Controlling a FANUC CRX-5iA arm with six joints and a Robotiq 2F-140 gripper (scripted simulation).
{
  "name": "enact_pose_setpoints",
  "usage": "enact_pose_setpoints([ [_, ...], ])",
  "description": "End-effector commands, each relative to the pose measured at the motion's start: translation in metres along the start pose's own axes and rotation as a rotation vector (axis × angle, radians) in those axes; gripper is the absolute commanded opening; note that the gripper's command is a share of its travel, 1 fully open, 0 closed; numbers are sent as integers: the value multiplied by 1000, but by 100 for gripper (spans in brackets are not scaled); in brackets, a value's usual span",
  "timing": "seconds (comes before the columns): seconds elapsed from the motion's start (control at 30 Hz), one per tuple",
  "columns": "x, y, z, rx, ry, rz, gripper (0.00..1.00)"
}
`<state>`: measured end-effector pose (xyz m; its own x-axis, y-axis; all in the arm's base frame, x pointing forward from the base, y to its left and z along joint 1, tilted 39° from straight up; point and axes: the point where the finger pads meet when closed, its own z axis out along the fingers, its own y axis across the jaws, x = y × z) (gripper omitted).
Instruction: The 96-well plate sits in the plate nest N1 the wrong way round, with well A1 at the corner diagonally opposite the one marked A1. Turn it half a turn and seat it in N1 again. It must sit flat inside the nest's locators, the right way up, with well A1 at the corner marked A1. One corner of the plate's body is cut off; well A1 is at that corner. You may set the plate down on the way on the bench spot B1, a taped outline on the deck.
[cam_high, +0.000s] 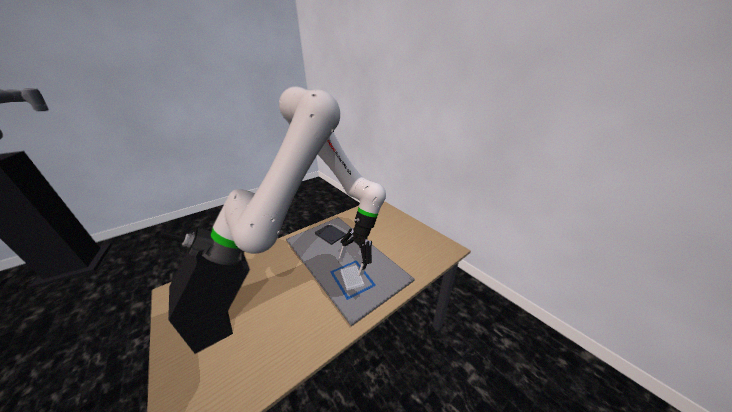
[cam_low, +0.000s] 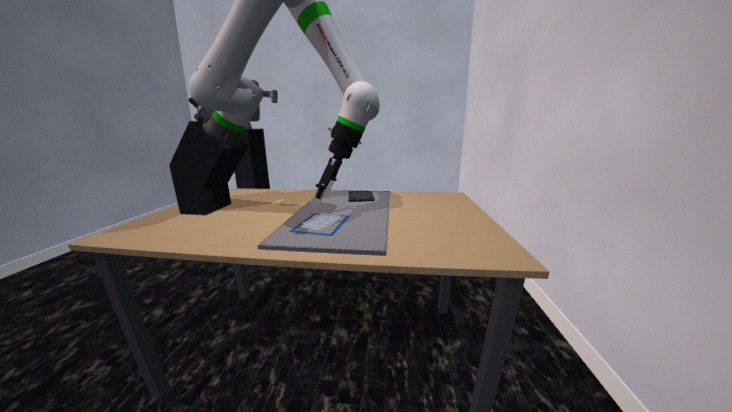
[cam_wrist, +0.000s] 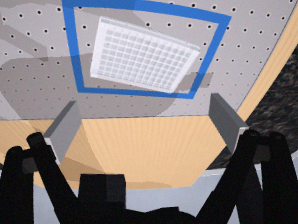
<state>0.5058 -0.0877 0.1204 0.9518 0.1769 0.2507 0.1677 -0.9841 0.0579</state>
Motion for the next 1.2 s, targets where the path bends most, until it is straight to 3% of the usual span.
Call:
enact_pose_setpoints([
  [0.0, -1, 1, 0, 39, -5, 72, 100],
  [0.3, -1, 1, 0, 165, -6, 344, 100],
  [0.5, -1, 1, 0, 194, -6, 409, 100],
  [1.0, -1, 1, 0, 404, -7, 862, 100],
  [1.07, -1, 1, 0, 404, -7, 862, 100],
  [1.17, -1, 1, 0, 446, -7, 953, 100],
])
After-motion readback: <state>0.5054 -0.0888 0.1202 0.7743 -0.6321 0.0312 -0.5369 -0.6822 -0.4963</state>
